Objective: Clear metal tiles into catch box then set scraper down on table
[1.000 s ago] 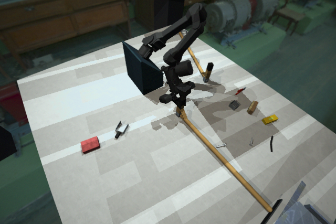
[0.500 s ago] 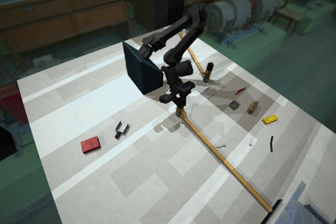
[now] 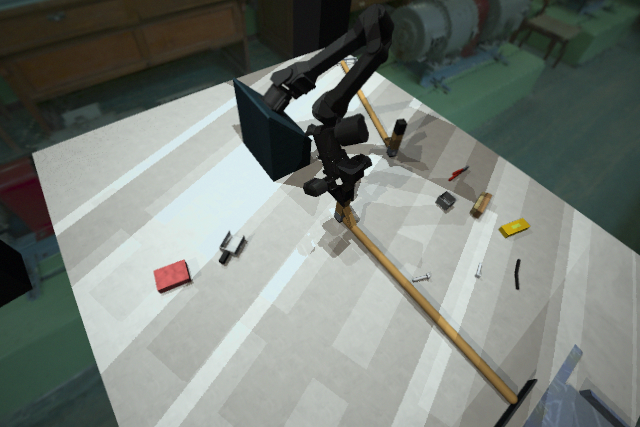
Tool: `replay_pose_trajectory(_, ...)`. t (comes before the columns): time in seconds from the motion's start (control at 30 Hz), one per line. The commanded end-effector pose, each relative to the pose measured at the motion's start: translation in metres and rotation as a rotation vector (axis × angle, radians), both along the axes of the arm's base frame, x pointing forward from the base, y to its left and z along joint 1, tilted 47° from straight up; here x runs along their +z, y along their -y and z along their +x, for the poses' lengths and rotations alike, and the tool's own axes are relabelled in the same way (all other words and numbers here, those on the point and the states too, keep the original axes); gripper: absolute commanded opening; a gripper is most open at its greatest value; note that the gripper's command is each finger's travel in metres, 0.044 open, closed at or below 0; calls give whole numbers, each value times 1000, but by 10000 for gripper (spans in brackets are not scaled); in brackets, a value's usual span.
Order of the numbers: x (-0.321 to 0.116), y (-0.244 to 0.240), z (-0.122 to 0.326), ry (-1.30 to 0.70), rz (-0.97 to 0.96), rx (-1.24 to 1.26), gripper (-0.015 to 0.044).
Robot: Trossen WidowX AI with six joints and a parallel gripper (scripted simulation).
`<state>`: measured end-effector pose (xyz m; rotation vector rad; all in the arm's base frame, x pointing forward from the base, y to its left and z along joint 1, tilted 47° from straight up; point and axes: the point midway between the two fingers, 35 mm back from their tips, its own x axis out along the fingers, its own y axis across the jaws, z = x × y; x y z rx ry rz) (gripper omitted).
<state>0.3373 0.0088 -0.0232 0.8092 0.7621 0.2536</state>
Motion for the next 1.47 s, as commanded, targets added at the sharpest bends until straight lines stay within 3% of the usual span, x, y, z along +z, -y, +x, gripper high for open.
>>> replay_pose_trajectory(0.0,1,1,2,12,-2,5,0)
replay_pose_trajectory(0.57,1,2,0,-1,-2,1,440)
replay_pose_trajectory(1.43,35,57,-21,-32,-31,15,440)
